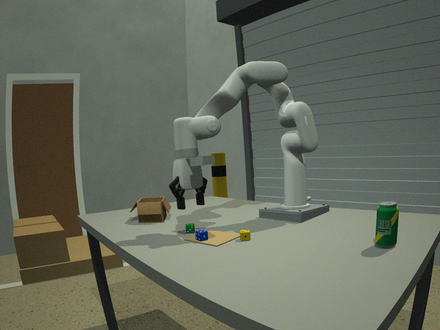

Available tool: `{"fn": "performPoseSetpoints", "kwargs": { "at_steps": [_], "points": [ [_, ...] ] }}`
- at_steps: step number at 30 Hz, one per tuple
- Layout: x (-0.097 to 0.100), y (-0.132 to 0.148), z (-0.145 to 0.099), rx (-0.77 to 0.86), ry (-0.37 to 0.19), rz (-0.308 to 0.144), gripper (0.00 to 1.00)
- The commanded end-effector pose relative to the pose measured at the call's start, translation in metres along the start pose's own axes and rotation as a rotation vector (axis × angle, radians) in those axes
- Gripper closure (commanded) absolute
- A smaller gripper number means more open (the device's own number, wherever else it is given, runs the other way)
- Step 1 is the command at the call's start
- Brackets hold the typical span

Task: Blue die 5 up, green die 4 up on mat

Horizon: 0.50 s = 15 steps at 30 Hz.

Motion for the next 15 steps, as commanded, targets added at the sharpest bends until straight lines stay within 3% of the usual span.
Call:
{"fn": "performPoseSetpoints", "kwargs": {
  "at_steps": [1,5,8,10,15],
  "points": [
    [0.001,-0.004,-0.009,-0.173,0.0,-0.006,0.0],
    [0.001,-0.008,-0.016,-0.307,0.001,-0.006,0.0],
    [0.001,-0.008,-0.016,-0.309,0.001,-0.006,0.0],
    [0.001,-0.012,-0.023,-0.447,0.002,-0.007,0.0],
    [0.0,-0.016,-0.03,-0.59,0.003,-0.008,0.0]
  ]
}}
Point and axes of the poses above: the point where the finger pads meet when closed, its own x axis back along the fingers, its own y axis across the jaws, z = x × y, the point moved 2 cm from there along x, back along the fingers, and after that the axes turned 2 degrees about -x, right-handed, at the moved point
